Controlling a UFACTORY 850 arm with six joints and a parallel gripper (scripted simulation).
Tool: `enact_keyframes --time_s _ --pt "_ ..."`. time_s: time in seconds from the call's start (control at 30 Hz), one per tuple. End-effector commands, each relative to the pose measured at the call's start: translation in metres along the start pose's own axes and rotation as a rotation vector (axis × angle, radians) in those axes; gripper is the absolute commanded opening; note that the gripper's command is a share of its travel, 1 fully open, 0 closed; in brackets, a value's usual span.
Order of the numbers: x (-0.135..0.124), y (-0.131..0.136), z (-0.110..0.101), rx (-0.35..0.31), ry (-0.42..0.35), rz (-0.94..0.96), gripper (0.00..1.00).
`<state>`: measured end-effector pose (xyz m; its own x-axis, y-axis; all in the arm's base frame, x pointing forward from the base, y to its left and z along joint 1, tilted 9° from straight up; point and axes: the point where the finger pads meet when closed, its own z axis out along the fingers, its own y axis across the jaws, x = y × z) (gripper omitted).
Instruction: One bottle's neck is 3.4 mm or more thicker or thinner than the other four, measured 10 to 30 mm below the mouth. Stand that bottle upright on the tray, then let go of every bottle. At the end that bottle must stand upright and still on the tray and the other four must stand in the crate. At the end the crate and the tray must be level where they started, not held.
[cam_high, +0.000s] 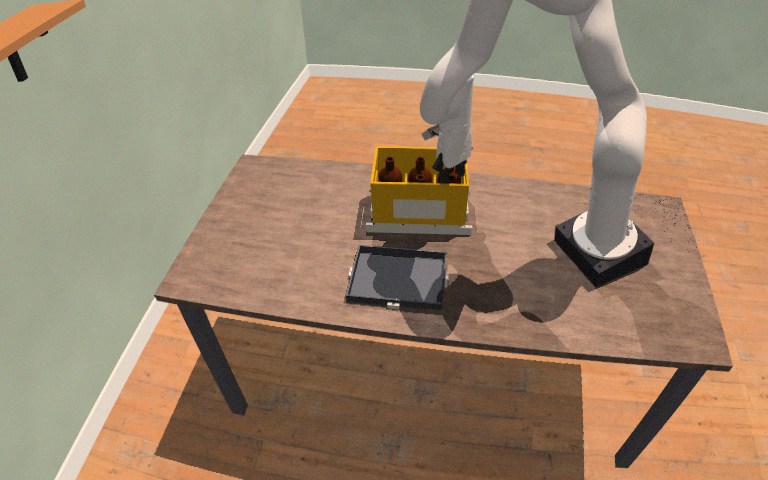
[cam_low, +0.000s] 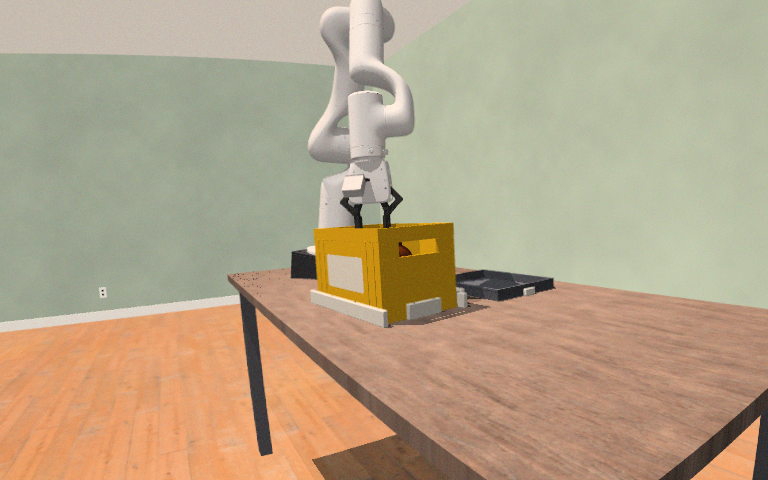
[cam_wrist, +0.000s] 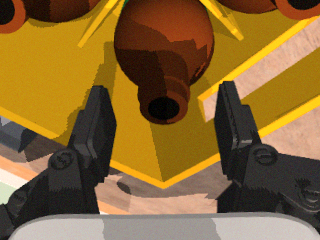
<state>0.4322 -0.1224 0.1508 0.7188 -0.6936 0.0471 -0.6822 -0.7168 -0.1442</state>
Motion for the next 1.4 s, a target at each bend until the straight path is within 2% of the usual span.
enact_keyframes --time_s 0.0,0.57,1.27,1.3,1.37 --pt "0.001 0.0 0.005 0.001 0.001 0.0 0.65" --pt "0.001 0.0 0.016 0.001 0.001 0.0 0.65" --pt "0.001 0.0 0.017 0.001 0.001 0.0 0.65" --pt "0.001 0.0 0.017 0.001 0.001 0.0 0.0" --pt "0.001 0.0 0.017 0.001 0.001 0.0 0.0"
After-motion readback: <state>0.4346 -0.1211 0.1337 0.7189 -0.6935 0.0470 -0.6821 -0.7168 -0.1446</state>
